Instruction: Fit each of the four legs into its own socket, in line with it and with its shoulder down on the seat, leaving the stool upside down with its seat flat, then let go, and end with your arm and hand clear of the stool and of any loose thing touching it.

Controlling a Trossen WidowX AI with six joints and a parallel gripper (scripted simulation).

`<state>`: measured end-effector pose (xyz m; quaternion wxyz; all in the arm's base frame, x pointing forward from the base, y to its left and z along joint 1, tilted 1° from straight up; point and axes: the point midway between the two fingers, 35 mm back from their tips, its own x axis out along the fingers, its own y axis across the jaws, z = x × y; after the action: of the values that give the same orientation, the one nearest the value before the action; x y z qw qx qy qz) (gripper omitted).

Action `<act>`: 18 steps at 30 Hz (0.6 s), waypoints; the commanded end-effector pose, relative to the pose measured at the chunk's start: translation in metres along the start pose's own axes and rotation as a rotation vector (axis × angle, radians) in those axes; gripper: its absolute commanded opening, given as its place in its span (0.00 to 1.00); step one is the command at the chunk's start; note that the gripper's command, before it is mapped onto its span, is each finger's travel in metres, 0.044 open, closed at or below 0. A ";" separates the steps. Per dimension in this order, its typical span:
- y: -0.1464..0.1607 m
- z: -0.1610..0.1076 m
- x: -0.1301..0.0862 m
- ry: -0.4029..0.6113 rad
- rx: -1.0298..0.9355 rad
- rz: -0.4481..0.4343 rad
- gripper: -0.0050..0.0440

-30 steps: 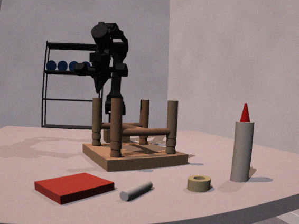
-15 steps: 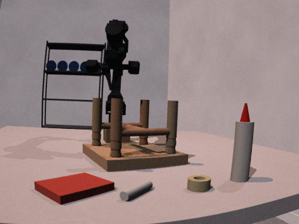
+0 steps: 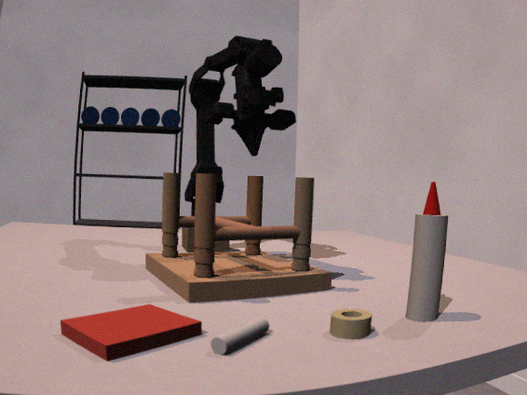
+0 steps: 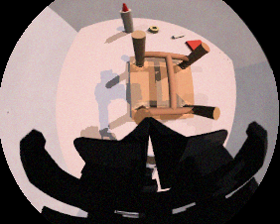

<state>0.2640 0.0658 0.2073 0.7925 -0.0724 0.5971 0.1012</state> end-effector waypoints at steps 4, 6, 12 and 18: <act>0.006 -0.004 -0.001 0.008 -0.021 0.007 0.10; 0.006 -0.005 0.003 0.008 -0.021 0.007 0.10; 0.006 -0.012 0.023 0.008 -0.021 0.007 0.10; 0.006 -0.012 0.026 0.008 -0.021 0.007 0.10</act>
<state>0.2589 0.0704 0.1835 0.7894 -0.0791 0.5989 0.1093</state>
